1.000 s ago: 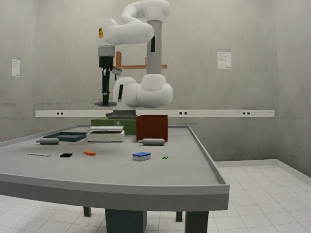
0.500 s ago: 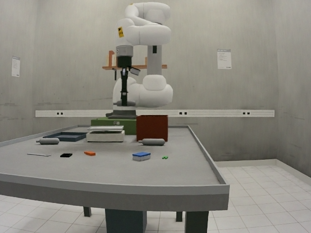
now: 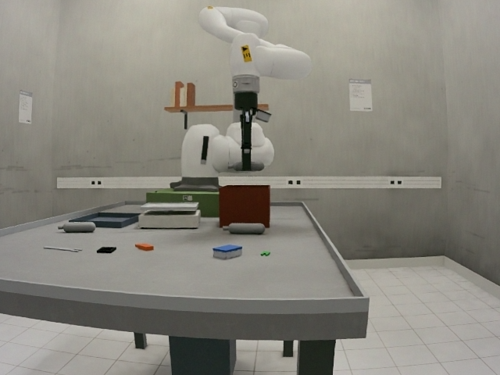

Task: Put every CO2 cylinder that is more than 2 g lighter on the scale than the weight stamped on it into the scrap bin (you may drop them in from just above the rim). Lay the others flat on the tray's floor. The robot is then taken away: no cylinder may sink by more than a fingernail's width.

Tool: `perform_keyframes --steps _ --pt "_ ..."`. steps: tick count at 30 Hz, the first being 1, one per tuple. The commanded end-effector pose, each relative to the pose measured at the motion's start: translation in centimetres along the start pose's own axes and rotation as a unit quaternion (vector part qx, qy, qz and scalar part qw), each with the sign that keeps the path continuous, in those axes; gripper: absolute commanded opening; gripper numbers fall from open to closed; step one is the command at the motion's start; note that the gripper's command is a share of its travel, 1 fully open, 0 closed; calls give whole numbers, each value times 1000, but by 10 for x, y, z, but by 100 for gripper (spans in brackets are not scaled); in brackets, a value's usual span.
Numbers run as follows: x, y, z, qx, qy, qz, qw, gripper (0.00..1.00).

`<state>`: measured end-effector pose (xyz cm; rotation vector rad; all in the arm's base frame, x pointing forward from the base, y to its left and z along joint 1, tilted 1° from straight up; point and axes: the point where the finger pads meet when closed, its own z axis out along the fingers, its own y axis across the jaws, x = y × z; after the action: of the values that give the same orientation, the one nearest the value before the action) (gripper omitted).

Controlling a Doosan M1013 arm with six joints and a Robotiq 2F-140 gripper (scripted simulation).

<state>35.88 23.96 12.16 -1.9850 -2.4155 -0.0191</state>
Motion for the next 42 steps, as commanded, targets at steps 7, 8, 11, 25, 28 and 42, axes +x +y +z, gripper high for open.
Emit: perform_keyframes --steps 7,8,11,25,28,42 --pt "3 1 4 -1 -2 1 1000 10" --pt "3 1 5 -1 -2 1 1000 10" --pt "3 1 9 -1 -2 1 1000 10" --pt "3 1 29 -1 -2 1 1000 10" --pt "3 1 32 -1 -2 1 1000 10" --pt "3 1 39 -1 -2 1 1000 10"
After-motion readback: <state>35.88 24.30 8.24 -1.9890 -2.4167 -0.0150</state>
